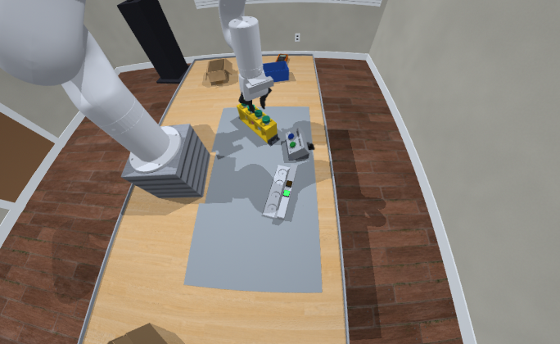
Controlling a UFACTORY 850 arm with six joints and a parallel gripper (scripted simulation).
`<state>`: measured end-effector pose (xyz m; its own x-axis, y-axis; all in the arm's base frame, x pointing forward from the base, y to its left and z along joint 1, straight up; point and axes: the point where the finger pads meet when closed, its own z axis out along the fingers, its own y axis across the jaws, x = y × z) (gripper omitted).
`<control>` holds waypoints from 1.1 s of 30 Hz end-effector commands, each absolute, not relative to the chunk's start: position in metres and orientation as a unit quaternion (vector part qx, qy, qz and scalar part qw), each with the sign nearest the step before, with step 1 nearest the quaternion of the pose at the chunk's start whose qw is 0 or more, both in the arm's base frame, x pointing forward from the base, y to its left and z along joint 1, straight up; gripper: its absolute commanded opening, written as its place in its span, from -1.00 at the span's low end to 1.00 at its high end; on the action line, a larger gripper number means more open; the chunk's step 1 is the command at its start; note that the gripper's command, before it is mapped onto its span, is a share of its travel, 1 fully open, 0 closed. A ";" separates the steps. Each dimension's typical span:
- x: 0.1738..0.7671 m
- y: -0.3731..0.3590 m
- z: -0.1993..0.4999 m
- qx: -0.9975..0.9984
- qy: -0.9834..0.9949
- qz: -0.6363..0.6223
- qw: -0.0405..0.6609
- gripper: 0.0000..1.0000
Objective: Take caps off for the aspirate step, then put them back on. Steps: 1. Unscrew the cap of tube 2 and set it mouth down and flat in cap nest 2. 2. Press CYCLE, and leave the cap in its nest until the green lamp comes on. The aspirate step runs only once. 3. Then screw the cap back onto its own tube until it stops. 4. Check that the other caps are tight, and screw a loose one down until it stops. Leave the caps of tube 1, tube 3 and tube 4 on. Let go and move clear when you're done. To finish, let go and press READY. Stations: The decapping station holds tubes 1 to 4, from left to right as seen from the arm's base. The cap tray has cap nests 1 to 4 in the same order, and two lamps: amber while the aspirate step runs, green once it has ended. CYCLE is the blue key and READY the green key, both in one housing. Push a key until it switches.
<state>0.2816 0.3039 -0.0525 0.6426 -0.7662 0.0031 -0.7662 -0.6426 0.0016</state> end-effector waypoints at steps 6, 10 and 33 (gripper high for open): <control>0.282 0.304 -0.036 0.906 -0.423 0.001 0.001 -0.08; 0.309 0.285 -0.036 0.962 -0.273 0.001 0.001 -0.08; 0.324 0.274 -0.068 0.982 -0.191 0.001 0.001 -0.08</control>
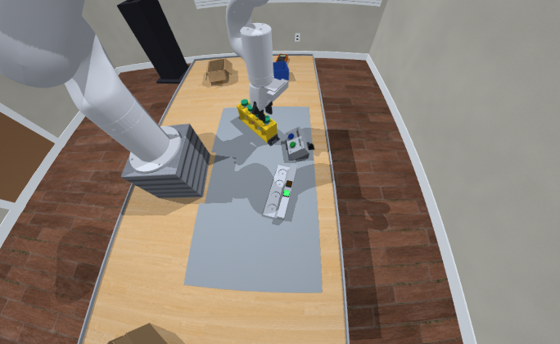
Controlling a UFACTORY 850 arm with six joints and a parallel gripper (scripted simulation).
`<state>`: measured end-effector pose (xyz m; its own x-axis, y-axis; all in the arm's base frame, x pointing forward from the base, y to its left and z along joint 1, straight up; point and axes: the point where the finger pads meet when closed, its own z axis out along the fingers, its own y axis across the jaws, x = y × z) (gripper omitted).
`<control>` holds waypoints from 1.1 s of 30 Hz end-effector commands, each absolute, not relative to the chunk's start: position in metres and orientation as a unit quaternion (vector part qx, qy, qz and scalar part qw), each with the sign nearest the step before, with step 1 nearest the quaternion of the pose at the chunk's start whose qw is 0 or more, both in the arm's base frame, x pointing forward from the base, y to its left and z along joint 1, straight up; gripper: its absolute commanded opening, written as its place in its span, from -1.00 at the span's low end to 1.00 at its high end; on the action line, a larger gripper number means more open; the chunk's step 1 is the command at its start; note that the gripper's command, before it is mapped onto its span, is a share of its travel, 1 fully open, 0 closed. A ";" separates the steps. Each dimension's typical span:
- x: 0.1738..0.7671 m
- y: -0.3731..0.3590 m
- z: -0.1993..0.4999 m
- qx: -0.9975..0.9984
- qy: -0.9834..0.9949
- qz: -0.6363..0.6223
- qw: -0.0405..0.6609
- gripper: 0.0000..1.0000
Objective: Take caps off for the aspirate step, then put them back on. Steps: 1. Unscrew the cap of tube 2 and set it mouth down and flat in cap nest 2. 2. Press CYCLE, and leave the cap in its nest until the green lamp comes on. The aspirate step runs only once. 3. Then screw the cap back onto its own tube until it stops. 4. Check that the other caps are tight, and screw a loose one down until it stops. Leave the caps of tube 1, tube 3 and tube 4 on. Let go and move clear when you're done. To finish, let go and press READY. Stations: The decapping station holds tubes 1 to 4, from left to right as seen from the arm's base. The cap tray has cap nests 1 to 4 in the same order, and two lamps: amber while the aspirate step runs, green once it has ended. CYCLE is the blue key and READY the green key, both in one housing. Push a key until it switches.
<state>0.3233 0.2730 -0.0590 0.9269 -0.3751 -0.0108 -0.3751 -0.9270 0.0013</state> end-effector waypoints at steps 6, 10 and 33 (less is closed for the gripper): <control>0.324 0.274 -0.071 -0.982 0.191 -0.001 -0.001 -0.08; 0.324 0.274 -0.072 -0.982 0.191 -0.001 -0.001 -0.08; 0.324 0.274 -0.081 -0.982 0.191 -0.001 -0.001 -0.08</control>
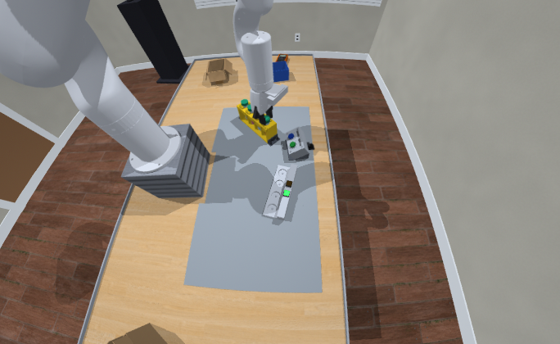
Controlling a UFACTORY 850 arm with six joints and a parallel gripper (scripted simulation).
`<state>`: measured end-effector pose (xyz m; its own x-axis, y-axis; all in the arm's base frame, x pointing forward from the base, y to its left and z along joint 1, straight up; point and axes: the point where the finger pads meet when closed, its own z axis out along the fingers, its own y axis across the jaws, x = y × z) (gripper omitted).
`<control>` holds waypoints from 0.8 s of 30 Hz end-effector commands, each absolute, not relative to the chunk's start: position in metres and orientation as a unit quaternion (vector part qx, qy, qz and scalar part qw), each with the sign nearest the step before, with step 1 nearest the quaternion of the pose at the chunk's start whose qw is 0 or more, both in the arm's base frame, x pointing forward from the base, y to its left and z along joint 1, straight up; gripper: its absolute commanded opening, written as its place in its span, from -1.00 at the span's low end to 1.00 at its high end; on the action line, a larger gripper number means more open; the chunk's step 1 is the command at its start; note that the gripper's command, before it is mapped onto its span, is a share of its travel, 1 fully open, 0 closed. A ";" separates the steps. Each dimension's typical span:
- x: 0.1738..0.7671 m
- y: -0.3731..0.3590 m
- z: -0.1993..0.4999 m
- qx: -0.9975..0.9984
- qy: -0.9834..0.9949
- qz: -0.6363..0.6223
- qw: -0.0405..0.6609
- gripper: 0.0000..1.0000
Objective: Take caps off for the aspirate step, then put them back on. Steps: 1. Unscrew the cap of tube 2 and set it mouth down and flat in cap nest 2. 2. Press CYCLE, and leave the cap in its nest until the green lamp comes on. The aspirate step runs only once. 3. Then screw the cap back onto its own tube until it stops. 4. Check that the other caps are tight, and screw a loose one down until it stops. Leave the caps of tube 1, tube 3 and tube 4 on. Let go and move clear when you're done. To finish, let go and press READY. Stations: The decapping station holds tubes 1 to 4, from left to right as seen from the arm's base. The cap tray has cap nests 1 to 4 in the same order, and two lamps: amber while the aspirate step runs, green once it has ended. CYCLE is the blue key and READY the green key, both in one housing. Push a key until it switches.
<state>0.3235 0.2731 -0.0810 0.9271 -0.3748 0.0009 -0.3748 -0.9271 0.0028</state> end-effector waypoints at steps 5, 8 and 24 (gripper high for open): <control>0.324 0.274 -0.081 0.982 -0.191 0.001 0.001 -1.00; 0.324 0.274 -0.081 0.982 -0.191 0.001 0.001 -1.00; 0.324 0.274 -0.081 0.966 -0.259 0.001 0.001 -1.00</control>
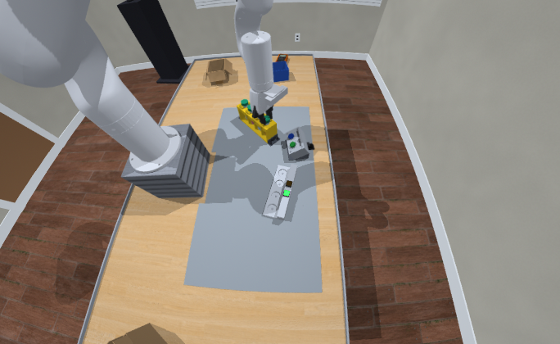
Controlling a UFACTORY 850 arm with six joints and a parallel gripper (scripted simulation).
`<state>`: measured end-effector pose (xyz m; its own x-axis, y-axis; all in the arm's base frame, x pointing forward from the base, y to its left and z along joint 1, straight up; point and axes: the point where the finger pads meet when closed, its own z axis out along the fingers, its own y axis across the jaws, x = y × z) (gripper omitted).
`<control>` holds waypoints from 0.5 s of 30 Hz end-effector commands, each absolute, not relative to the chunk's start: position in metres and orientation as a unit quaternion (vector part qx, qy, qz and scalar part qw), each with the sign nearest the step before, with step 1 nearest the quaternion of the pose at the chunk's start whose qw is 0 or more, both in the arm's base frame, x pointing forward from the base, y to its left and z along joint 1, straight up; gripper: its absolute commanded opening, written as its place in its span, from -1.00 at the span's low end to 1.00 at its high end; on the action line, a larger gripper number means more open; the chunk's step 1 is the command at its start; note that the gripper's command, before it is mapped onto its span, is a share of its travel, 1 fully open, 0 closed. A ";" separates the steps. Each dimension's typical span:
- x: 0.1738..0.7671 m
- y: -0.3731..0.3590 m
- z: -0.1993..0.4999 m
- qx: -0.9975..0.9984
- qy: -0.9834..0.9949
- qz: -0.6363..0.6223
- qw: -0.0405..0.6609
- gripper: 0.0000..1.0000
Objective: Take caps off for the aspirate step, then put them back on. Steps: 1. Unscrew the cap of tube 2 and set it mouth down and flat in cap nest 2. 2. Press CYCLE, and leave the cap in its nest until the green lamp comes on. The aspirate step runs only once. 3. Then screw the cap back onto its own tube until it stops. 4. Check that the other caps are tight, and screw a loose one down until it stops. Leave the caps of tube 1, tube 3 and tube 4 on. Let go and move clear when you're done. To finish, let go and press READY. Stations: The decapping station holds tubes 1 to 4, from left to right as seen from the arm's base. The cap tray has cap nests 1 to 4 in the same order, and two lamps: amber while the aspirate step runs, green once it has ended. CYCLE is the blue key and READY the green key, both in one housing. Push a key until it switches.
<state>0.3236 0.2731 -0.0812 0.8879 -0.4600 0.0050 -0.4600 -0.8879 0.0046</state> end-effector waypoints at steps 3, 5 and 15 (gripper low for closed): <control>0.324 0.274 -0.081 0.958 -0.288 0.002 0.001 -1.00; 0.324 0.274 -0.081 0.952 -0.307 0.001 0.001 -1.00; 0.324 0.274 -0.081 0.924 -0.382 0.002 0.001 -1.00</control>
